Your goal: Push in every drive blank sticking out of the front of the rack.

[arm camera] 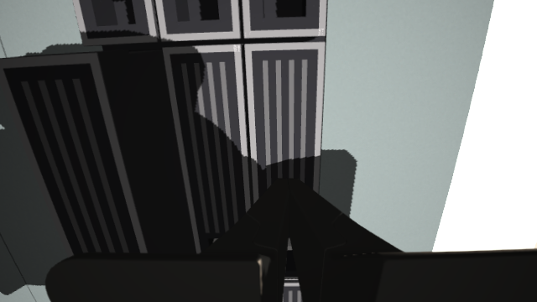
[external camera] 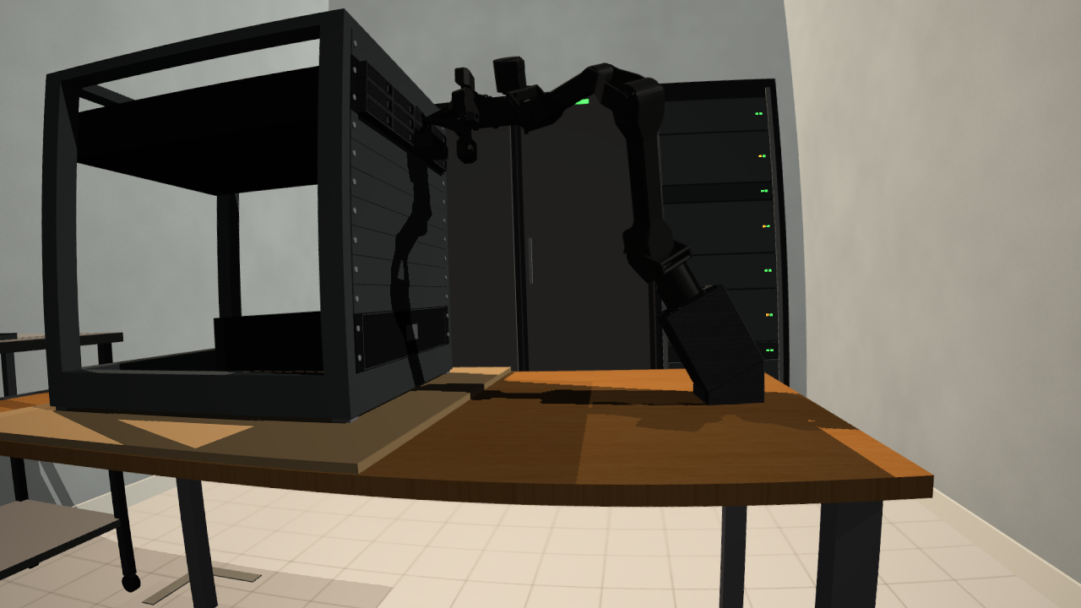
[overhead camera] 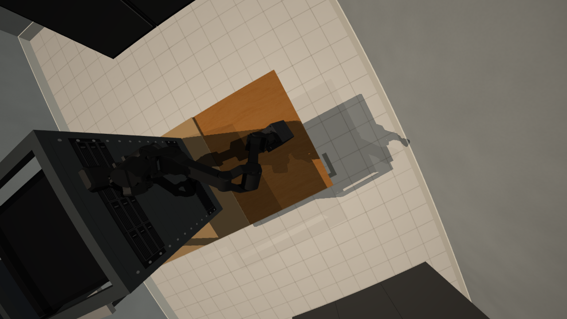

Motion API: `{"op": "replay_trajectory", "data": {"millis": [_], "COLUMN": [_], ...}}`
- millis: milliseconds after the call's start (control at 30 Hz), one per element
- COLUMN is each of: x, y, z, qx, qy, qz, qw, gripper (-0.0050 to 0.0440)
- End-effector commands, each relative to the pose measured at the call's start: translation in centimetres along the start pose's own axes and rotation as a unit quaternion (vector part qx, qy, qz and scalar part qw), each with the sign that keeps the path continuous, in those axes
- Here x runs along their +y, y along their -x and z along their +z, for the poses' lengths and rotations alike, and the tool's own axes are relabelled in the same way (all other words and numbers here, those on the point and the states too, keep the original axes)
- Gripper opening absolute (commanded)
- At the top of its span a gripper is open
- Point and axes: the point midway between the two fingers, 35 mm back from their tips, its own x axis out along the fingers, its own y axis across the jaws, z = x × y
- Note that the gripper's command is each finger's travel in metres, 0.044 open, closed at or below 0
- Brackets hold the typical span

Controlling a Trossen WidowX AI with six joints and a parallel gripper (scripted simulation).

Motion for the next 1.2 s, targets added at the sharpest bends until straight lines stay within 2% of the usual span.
{"op": "replay_trajectory", "data": {"millis": [0,1167], "x": [-0.85,-0.90], "y": [-0.15,-0.75], "z": [0.48,0.50], "qx": [-0.004,-0.004], "qy": [0.009,0.009], "qz": [-0.007,-0.007], "qw": [1.000,1.000], "gripper": [-0.0050,-0.0050]}}
